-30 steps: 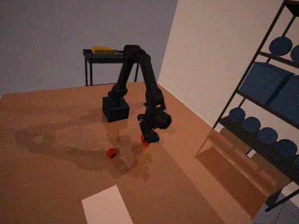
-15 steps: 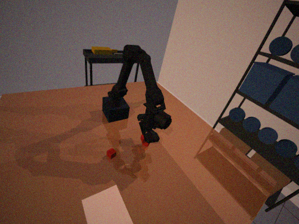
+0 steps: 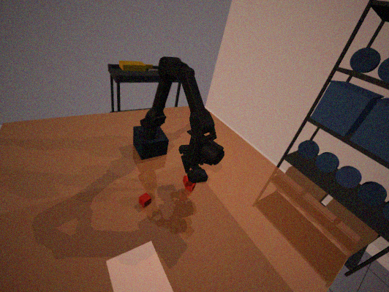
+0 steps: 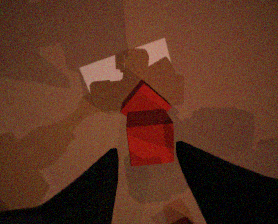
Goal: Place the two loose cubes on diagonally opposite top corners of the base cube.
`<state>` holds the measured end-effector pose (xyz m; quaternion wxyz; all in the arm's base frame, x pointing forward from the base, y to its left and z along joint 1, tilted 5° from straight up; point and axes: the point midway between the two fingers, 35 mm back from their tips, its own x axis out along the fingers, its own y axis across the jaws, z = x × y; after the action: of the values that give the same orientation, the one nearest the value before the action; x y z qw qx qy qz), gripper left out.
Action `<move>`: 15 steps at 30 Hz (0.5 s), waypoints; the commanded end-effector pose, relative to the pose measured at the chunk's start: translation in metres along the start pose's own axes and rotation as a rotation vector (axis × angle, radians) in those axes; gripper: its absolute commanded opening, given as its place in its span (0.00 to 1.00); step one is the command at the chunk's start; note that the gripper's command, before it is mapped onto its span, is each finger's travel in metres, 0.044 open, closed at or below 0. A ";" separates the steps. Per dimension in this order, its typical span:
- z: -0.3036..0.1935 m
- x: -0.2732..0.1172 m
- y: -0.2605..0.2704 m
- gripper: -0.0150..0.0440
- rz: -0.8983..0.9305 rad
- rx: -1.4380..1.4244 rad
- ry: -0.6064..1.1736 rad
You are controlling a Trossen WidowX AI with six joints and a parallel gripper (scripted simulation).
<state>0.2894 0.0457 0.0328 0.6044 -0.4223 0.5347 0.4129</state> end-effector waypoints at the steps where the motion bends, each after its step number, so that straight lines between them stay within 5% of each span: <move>1: 0.002 -0.008 -0.003 0.60 -0.012 -0.002 -0.006; 12: 0.002 -0.014 -0.003 0.60 -0.012 -0.002 -0.006; 15: -0.006 -0.013 -0.006 0.70 -0.008 0.113 -0.004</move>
<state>0.2901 0.0438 0.0443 0.6123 -0.4150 0.5384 0.4037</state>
